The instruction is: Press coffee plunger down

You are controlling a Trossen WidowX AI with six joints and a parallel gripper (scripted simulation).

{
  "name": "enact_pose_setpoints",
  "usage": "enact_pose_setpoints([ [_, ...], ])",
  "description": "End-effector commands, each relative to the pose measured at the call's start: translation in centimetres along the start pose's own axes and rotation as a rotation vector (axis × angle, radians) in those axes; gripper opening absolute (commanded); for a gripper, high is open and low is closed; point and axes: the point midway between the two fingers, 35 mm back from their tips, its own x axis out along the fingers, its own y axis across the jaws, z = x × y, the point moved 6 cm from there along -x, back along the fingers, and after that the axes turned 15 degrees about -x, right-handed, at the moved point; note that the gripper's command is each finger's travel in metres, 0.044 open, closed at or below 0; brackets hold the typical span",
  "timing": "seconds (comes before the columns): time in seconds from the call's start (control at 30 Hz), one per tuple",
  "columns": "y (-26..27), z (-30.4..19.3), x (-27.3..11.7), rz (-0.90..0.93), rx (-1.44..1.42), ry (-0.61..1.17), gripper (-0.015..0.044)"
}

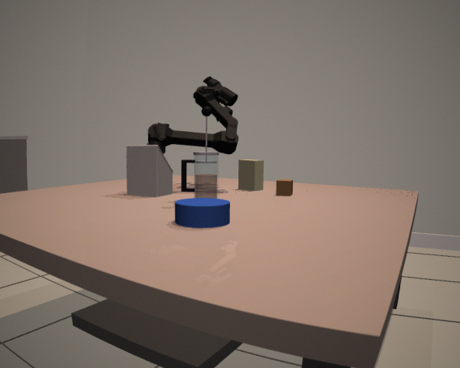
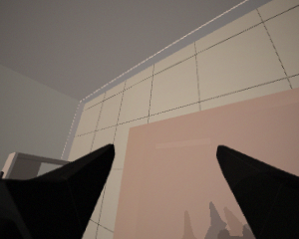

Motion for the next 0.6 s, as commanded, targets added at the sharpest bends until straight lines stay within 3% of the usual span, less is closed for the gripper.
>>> enact_pose_setpoints([
  [0.0, 0.2, 0.1, 0.0, 0.003, -0.006, -0.005, 0.0426],
  [0.27, 4.7, 1.5, 0.2, 0.105, -0.171, -0.174, 0.0440],
  [0.57, 14.0, 2.8, -2.4, 0.396, -0.352, -0.492, 0.0440],
])
